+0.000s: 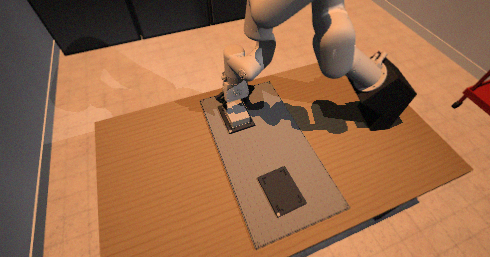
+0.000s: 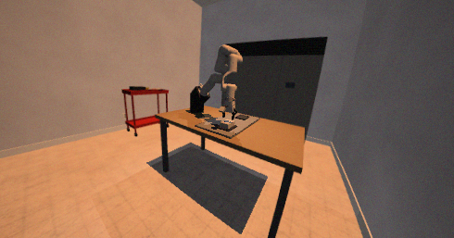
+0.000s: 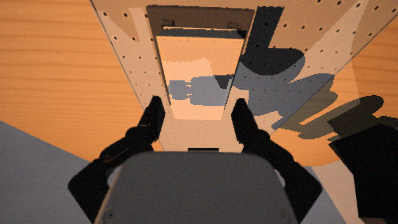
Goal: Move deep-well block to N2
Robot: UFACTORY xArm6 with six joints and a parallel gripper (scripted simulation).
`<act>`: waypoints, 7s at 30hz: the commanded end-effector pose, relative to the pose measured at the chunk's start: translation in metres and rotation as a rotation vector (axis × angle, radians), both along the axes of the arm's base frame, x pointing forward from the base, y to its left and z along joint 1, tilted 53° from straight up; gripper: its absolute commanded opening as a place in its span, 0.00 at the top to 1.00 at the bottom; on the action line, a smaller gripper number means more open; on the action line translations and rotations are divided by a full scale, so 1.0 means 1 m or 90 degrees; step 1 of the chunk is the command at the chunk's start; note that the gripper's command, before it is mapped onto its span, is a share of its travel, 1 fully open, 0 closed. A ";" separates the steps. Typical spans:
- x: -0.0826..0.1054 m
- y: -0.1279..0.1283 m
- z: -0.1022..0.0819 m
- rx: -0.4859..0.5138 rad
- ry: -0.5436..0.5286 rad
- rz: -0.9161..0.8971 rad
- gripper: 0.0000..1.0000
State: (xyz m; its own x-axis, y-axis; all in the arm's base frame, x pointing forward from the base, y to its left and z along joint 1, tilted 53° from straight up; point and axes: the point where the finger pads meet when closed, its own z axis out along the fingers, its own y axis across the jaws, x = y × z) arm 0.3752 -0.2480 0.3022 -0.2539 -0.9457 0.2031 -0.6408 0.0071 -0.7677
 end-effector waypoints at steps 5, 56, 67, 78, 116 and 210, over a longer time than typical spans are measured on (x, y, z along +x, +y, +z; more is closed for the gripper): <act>0.011 -0.005 -0.008 -0.001 -0.003 0.001 0.00; 0.037 -0.017 -0.029 0.000 -0.003 0.001 0.00; 0.041 -0.019 -0.033 0.000 -0.003 0.001 0.00; 0.044 -0.020 -0.036 0.000 -0.003 0.001 0.00; 0.044 -0.020 -0.035 0.000 -0.003 0.001 1.00; 0.005 -0.003 -0.003 -0.001 -0.003 0.001 1.00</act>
